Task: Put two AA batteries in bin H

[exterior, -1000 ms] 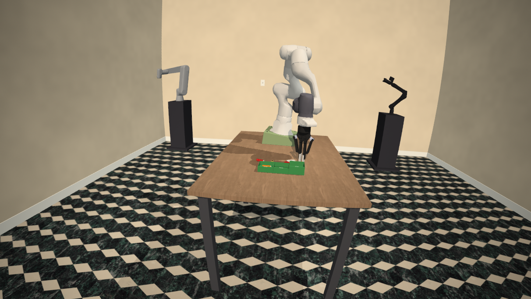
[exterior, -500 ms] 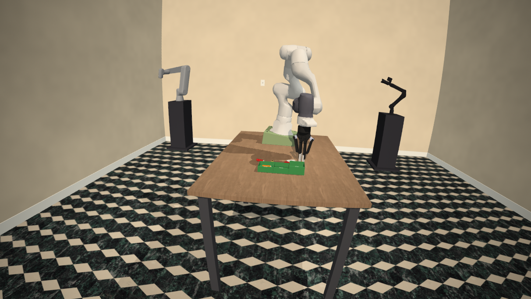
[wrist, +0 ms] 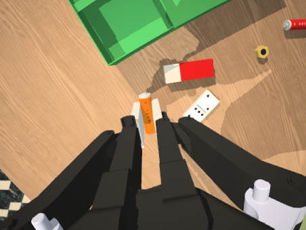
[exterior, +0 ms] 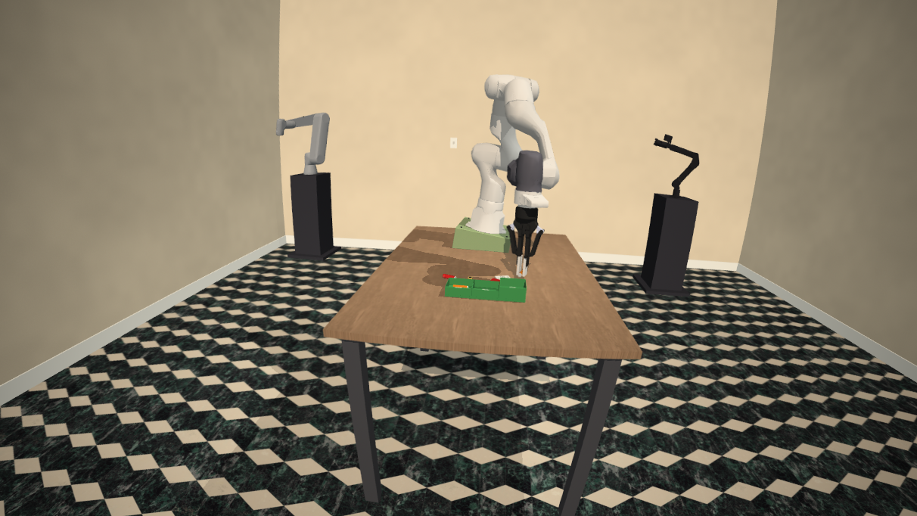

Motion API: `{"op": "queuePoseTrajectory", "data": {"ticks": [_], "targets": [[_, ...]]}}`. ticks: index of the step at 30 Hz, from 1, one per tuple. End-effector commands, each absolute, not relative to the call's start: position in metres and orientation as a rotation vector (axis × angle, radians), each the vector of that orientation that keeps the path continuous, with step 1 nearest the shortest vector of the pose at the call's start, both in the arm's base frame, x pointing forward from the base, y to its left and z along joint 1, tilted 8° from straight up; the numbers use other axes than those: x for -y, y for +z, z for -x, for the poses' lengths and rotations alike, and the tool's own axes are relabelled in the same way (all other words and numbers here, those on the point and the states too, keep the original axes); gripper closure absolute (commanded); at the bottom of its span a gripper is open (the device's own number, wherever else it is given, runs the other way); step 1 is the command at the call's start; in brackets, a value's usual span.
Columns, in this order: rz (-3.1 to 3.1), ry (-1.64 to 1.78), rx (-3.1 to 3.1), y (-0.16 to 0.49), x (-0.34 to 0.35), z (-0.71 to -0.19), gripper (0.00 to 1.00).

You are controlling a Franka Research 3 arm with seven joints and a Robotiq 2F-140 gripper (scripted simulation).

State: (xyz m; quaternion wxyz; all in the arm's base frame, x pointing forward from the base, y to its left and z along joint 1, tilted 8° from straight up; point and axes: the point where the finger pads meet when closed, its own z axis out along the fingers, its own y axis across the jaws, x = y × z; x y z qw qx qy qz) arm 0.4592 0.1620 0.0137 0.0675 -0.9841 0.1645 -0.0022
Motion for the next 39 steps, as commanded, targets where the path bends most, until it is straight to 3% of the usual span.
{"op": "queuePoseTrajectory", "data": {"ticks": [1,39], "targets": [[2.973,0.024,-0.470,0.019,-0.160,-0.452,0.95],[2.973,0.024,-0.470,0.039,-0.157,-0.452,0.95]]}}
